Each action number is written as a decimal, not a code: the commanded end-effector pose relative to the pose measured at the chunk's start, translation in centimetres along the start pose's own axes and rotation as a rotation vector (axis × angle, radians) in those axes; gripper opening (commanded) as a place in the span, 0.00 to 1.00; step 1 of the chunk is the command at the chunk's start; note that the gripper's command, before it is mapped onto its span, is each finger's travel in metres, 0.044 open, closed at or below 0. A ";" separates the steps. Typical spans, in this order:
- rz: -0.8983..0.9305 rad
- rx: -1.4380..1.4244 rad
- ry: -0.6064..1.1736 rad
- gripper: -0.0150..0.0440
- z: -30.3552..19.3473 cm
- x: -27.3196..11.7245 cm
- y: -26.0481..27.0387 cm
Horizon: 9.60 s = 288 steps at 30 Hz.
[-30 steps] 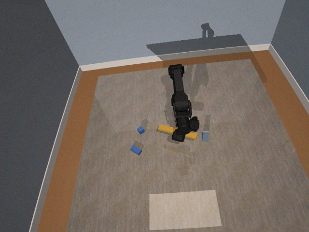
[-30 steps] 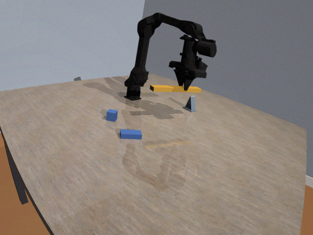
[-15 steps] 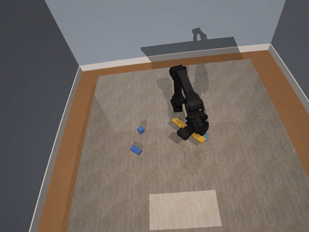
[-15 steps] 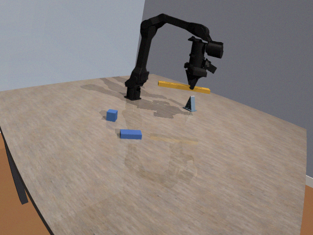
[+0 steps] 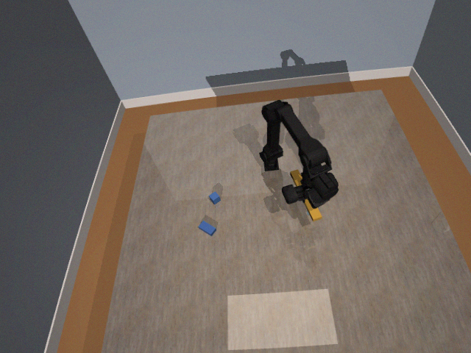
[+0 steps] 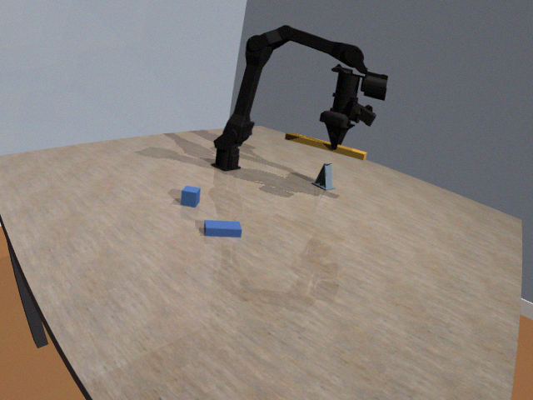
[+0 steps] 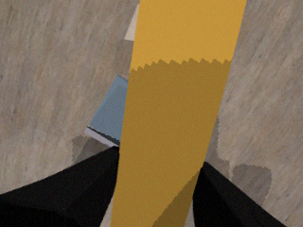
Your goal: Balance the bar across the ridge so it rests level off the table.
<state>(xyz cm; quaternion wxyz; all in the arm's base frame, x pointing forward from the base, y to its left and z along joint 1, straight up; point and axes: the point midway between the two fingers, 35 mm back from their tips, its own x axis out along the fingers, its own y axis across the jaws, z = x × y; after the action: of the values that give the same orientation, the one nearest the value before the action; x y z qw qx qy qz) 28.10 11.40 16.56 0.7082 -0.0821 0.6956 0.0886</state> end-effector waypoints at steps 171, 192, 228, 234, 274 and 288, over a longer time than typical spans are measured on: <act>0.001 0.404 -0.008 0.25 0.2 5.0 2.6; 0.001 0.404 -0.008 0.25 0.3 5.2 2.6; 0.005 0.402 -0.010 0.25 0.3 4.9 2.7; 0.005 0.402 -0.010 0.25 0.3 4.9 2.7; 0.005 0.402 -0.010 0.54 0.3 4.9 2.7; 0.005 0.402 -0.010 0.55 0.3 4.9 2.7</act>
<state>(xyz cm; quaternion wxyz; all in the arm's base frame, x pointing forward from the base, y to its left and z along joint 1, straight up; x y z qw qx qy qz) 27.85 14.12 11.71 0.7138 0.0630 0.6957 -0.0499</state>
